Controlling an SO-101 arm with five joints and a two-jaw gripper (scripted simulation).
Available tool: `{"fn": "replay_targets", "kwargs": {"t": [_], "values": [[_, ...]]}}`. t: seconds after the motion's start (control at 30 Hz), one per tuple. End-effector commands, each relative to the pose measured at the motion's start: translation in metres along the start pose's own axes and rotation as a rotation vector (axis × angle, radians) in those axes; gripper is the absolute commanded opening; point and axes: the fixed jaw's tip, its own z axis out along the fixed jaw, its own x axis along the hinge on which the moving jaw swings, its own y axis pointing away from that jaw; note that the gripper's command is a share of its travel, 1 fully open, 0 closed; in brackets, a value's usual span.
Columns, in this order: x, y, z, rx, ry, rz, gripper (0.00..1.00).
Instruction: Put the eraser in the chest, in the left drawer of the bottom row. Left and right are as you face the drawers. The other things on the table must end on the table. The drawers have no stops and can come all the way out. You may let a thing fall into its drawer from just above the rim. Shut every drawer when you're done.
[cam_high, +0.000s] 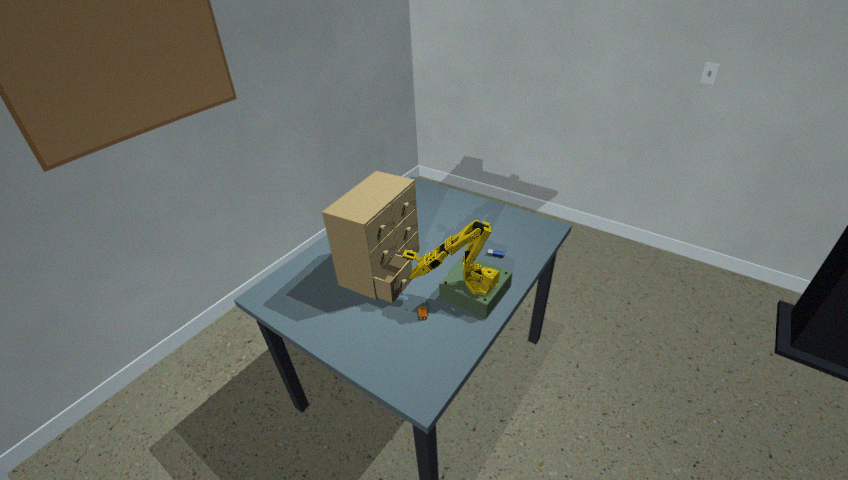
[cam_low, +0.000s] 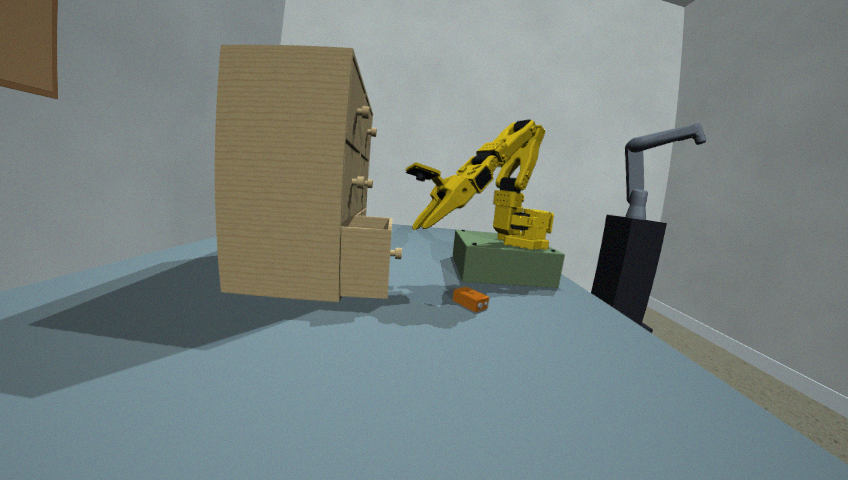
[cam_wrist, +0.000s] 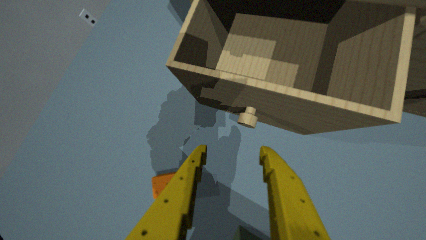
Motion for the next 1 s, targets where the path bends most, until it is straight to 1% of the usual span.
{"fn": "replay_targets", "kwargs": {"t": [0.0,0.03,0.13,0.53,0.6,0.97], "values": [[-0.002,-0.001,-0.006,0.012,0.022,-0.025,0.21],[-0.002,-0.001,-0.006,0.012,0.022,-0.025,0.21],[-0.001,-0.002,-0.012,0.017,0.045,-0.049,0.21],[0.009,-0.005,-0.036,0.034,0.139,-0.146,0.21],[0.009,-0.005,-0.036,0.034,0.139,-0.146,0.21],[0.024,-0.009,-0.061,0.041,0.226,-0.234,0.21]]}}
